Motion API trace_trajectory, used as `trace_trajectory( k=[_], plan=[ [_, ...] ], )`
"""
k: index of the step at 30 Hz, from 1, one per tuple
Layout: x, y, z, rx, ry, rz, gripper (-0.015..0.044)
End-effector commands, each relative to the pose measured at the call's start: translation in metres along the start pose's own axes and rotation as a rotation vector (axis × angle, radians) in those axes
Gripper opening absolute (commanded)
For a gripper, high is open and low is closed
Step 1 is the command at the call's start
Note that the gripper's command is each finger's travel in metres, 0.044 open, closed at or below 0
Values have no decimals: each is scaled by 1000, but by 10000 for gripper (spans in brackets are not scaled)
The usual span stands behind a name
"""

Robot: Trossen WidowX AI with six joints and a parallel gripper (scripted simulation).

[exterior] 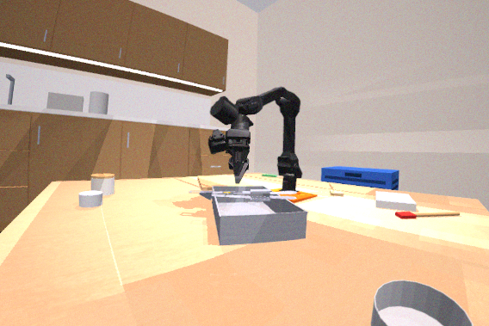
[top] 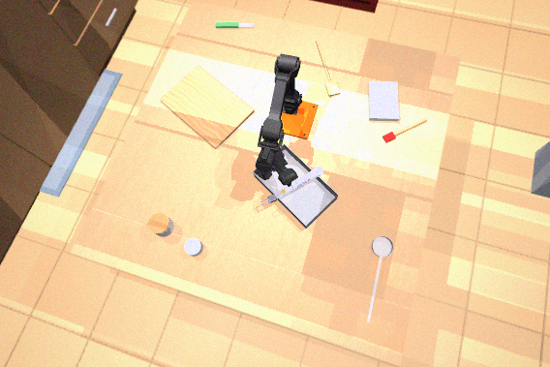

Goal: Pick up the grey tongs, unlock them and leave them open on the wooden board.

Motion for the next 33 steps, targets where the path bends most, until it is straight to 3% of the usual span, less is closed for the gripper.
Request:
trace_trajectory(
  k=[1, 33],
  plan=[
    [-3, 3, -2, -2, -8, -16, 260],
    [0, -39, 1, 0, -9, -16, 260]
  ],
)
Point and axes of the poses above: the point midway between the two fingers, 35 mm back from their tips, its own y axis back along the fingers, its own x axis across the jaws, z = x × y, the point moved 7 cm from there along y, back along the fingers, and after that the axes turned 11 degrees about y, right-handed, at the moved point
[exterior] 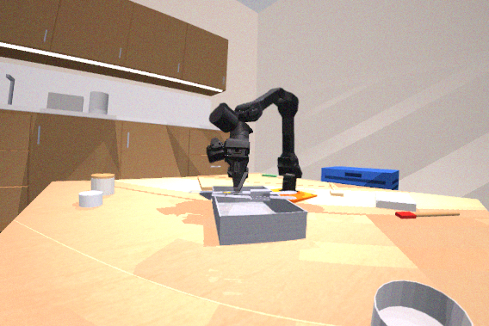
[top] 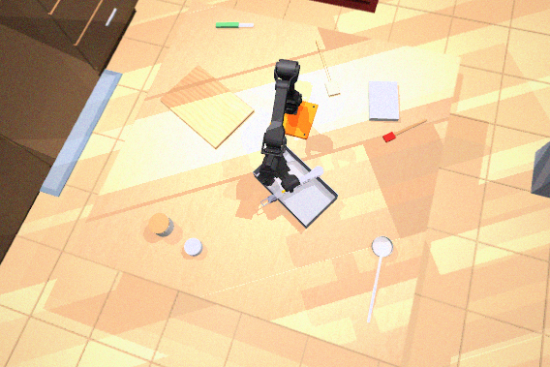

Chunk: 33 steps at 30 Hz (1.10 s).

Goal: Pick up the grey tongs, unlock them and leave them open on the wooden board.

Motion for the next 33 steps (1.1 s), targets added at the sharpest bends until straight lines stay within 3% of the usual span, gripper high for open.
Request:
trace_trajectory(
  k=[1, 30, 33],
  plan=[
    [-2, -11, 0, 5, -7, -8, 260],
    [-4, -47, -3, 5, -8, -7, 260],
    [-2, -44, -3, 4, -2, -1, 181]
  ],
)
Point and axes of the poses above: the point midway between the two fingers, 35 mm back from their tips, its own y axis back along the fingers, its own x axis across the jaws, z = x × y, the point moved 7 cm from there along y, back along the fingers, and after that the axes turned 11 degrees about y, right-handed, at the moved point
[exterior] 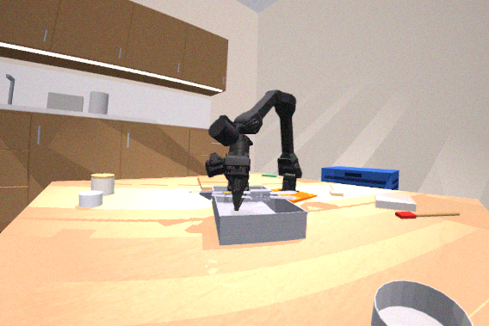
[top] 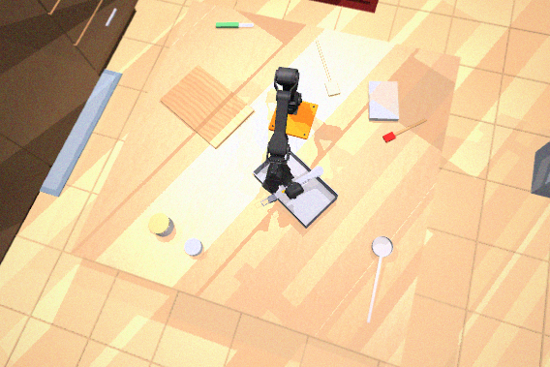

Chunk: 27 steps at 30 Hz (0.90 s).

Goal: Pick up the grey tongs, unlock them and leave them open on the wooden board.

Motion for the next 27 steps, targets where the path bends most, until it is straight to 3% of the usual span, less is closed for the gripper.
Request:
trace_trajectory(
  k=[1, 3, 13, 20, 27],
  plan=[
    [0, 0, 0, 0, 0, 0, 155],
    [0, 0, 0, 0, 0, 0, 103],
    [0, 0, 0, 0, 0, 0, 36],
    [4, 6, 2, 0, 0, 0, -148],
    [38, 64, 8, 0, -5, -5, -150]
  ],
)
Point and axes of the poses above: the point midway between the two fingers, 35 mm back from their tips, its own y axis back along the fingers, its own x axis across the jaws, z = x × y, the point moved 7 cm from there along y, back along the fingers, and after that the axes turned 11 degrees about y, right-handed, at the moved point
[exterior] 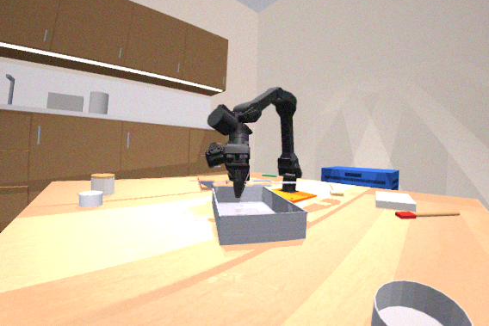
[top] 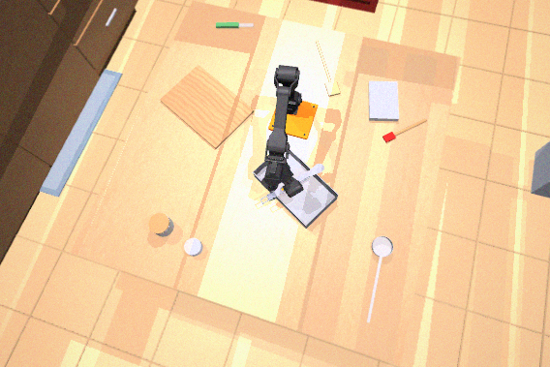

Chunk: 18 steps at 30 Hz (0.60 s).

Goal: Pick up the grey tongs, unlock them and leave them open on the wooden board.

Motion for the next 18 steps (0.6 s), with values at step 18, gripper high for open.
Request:
trace_trajectory(
  k=[18],
  plan=[
    [25, 38, 4, -16, 5, -37, -150]
  ],
)
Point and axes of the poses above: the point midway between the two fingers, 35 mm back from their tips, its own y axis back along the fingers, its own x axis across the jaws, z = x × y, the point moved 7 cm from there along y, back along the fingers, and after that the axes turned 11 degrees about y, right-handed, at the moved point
